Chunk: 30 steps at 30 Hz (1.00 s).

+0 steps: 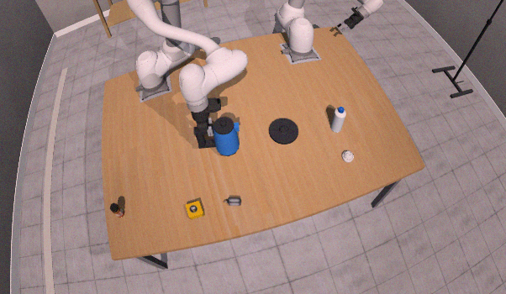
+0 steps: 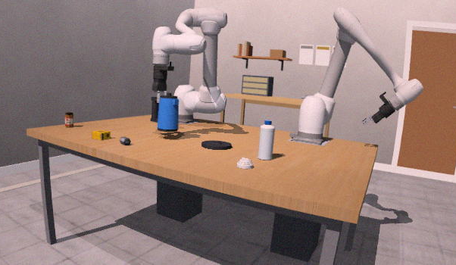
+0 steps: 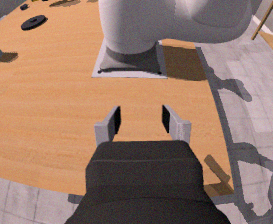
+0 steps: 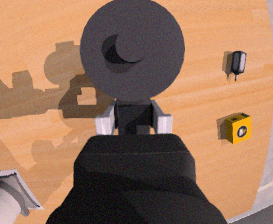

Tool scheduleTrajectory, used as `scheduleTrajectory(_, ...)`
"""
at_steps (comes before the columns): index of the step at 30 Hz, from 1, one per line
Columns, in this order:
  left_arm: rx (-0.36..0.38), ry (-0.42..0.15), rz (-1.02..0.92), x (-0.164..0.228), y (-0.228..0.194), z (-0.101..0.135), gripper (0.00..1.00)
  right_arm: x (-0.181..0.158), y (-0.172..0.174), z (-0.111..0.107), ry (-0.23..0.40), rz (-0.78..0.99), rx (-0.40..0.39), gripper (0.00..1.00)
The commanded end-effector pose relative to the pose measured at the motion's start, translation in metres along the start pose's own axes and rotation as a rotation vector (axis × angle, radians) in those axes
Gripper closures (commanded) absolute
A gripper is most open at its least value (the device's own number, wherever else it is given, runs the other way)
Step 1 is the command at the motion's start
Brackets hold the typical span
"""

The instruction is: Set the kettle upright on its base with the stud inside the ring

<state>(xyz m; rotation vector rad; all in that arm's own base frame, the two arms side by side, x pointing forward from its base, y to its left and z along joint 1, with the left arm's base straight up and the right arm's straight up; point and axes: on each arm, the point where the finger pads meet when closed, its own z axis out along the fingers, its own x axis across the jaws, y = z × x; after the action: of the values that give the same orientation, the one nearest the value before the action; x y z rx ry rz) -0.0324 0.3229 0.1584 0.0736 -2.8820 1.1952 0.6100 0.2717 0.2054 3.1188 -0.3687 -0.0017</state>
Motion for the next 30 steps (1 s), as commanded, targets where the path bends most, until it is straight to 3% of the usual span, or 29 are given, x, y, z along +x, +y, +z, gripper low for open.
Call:
scheduleTrajectory(1, -0.001, 0.000, 0.000, 0.000, 0.000, 0.000, 0.00, 0.000, -0.001, -0.001, 0.001, 0.000, 0.001, 1.00)
scheduleTrajectory(30, -0.001, 0.000, 0.000, 0.000, 0.000, 0.000, 0.00, -0.011, -0.039, -0.001, 0.001, 0.000, 0.001, 1.00)
